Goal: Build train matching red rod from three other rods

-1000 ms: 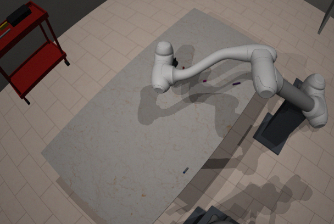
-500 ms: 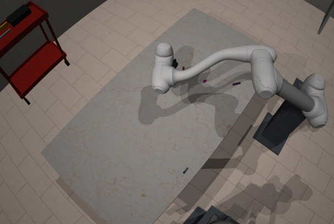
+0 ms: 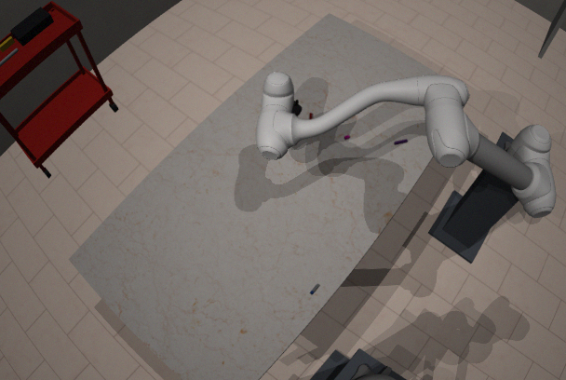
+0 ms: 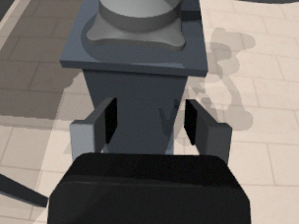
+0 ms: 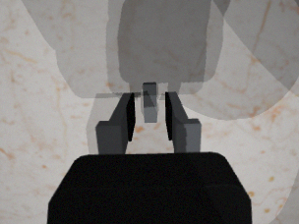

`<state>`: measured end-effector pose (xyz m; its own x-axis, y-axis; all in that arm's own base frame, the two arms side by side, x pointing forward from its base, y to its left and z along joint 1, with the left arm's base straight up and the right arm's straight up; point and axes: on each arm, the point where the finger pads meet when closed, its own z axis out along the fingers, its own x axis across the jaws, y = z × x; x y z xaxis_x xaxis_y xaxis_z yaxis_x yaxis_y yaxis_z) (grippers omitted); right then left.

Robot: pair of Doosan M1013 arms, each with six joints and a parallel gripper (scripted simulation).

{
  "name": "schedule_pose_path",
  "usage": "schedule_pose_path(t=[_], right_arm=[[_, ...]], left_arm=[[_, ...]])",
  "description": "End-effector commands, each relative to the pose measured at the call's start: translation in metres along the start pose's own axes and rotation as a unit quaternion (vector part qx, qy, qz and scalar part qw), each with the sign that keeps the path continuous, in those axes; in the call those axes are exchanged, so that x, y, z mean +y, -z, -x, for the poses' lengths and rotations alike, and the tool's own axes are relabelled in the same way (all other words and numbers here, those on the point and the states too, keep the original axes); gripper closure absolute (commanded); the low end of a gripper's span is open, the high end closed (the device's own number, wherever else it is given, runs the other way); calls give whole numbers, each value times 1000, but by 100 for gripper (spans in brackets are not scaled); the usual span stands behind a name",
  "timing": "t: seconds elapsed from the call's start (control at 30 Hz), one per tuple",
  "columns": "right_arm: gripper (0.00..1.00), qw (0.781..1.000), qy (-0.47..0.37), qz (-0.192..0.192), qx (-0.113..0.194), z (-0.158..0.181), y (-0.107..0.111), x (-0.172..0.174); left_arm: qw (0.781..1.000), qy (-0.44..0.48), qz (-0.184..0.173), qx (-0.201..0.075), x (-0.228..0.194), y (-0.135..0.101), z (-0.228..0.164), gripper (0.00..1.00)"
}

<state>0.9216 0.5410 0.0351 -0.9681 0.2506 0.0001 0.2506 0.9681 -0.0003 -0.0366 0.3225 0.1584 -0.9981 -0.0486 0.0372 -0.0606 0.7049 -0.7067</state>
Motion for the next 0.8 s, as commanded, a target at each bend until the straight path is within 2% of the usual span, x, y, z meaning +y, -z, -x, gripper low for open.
schedule_pose_path(t=[0.0, 0.77], right_arm=[[46, 1000, 0, 1, -1, 0, 2, 0], [46, 1000, 0, 1, -1, 0, -10, 0]], left_arm=[[1000, 0, 0, 0, 0, 0, 0, 0], [1000, 0, 0, 0, 0, 0, 0, 0]])
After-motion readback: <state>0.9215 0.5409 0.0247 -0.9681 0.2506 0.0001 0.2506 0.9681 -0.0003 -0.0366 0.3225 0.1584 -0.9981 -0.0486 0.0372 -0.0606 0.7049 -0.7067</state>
